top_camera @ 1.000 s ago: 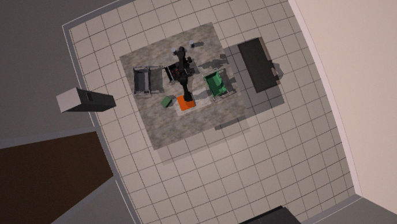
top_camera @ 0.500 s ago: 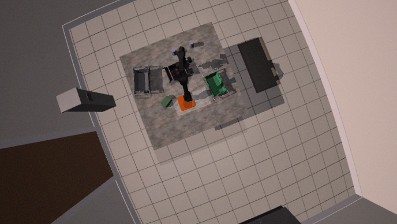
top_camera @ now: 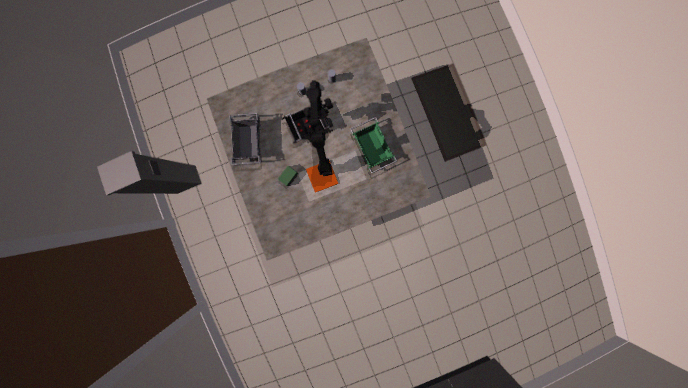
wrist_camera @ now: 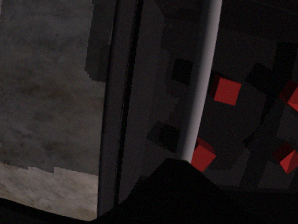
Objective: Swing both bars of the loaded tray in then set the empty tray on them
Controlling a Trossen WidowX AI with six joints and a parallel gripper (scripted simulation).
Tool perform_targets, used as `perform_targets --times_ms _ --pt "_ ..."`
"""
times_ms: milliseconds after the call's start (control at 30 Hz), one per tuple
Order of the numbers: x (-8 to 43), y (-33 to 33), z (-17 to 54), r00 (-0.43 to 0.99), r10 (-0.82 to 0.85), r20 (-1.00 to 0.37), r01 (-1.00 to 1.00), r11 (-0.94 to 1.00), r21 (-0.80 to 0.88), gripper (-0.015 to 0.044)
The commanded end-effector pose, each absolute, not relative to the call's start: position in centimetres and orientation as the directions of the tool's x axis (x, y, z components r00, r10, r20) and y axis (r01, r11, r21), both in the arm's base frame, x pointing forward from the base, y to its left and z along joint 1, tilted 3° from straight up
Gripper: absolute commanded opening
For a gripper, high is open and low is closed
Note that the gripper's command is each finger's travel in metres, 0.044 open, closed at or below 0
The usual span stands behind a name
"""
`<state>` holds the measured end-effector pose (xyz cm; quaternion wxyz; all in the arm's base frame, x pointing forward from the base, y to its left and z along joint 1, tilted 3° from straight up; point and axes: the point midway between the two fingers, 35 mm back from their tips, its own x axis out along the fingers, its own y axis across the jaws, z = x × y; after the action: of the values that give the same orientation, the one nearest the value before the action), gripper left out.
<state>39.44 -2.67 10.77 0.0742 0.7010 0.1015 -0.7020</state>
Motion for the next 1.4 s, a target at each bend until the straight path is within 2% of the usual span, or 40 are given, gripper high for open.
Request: perform_targets --times_ms 0,867,1133,1367 --pt "39.4 -2.7 10.8 -0.006 0.038 -0.999 0.247 -0.968 -0.039 0.0000" --pt "39.4 -2.7 10.8 -0.006 0.038 -0.999 0.247 -0.968 -0.039 0.0000" --pt "39.5 -2.7 11.4 -0.001 0.038 -0.999 0.246 -0.968 -0.037 0.0210" --pt "39.3 -2.9 18.2 0.051 0.034 -0.998 0.244 -0.970 -0.020 0.0394"
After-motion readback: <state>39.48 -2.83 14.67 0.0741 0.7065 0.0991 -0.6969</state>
